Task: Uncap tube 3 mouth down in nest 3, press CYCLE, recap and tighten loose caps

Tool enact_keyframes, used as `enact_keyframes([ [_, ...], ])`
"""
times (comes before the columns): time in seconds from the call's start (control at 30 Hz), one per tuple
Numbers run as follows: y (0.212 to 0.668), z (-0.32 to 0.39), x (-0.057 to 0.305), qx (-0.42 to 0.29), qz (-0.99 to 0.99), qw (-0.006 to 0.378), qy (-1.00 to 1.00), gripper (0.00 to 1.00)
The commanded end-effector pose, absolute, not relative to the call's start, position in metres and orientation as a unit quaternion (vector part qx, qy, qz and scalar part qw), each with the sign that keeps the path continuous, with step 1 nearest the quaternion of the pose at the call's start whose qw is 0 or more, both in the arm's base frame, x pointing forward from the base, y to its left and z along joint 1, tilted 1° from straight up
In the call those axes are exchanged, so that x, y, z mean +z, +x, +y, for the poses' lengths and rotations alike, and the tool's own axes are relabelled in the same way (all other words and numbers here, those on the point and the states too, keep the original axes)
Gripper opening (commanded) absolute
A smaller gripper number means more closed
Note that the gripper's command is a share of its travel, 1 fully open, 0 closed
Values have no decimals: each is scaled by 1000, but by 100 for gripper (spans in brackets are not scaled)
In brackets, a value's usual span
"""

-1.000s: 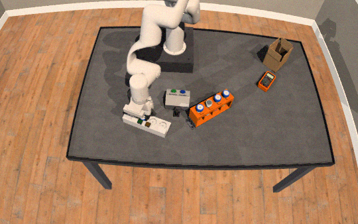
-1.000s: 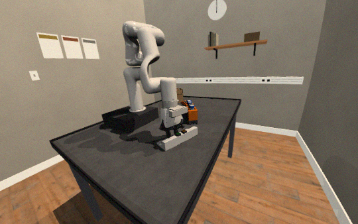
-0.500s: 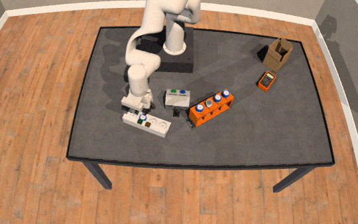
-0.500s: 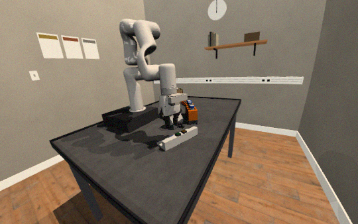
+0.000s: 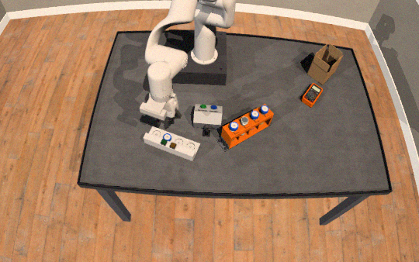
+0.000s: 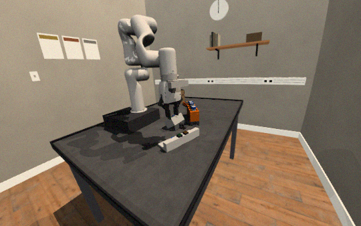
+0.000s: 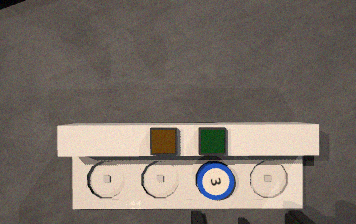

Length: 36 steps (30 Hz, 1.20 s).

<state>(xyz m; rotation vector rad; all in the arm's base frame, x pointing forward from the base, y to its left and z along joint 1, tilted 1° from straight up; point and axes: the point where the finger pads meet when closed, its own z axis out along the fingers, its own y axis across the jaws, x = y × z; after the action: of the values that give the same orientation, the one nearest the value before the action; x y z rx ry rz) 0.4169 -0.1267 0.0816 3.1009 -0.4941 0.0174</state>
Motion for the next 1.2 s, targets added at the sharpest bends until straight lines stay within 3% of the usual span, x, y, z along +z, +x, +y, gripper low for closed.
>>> enact_keyframes([
  [0.0, 417, -127, 92, 7, -157, 0, 988, 46],
  [0.13, 417, -127, 92, 7, -157, 0, 988, 46],
  [0.17, 413, -120, 90, 7, -198, 0, 980, 0],
  [0.77, 361, -48, 68, 5, -607, -3, 794, 0],
  [1.17, 319, 11, 50, 5, -717, -4, 697, 0],
])
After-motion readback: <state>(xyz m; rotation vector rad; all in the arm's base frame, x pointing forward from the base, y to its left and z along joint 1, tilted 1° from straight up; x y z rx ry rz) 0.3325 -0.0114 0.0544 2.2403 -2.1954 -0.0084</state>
